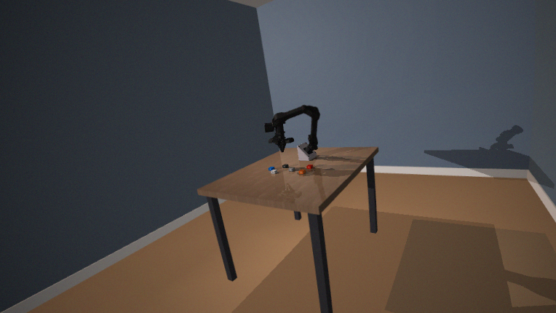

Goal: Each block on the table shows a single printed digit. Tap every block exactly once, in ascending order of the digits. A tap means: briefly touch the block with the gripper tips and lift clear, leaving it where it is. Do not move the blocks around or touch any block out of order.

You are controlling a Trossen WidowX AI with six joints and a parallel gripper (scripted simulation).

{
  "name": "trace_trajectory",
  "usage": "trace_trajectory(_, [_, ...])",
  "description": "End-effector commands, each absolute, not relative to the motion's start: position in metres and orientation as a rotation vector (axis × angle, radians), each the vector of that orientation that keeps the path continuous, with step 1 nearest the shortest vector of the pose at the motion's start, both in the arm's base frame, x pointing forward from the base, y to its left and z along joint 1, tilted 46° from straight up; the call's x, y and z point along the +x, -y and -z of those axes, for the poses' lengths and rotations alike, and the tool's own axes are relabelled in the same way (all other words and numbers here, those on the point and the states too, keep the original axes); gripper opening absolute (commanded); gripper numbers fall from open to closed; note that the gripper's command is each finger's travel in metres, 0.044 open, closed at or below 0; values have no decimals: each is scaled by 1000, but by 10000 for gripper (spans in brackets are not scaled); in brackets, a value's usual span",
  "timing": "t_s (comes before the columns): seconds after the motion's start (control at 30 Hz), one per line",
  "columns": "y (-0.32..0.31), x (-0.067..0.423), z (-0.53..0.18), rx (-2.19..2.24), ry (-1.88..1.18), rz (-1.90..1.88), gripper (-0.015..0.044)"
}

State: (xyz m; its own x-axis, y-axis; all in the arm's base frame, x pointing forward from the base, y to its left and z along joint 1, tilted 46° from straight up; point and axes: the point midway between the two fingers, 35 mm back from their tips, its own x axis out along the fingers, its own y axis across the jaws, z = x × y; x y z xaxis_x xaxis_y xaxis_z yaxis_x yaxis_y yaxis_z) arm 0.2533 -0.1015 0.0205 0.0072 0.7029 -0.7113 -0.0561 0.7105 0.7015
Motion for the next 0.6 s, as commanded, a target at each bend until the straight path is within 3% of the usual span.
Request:
trace_trajectory(0.0, [65, 250, 14, 585, -1472, -663, 20])
trace_trajectory(0.57, [36, 248, 39, 582, -1467, -668, 20])
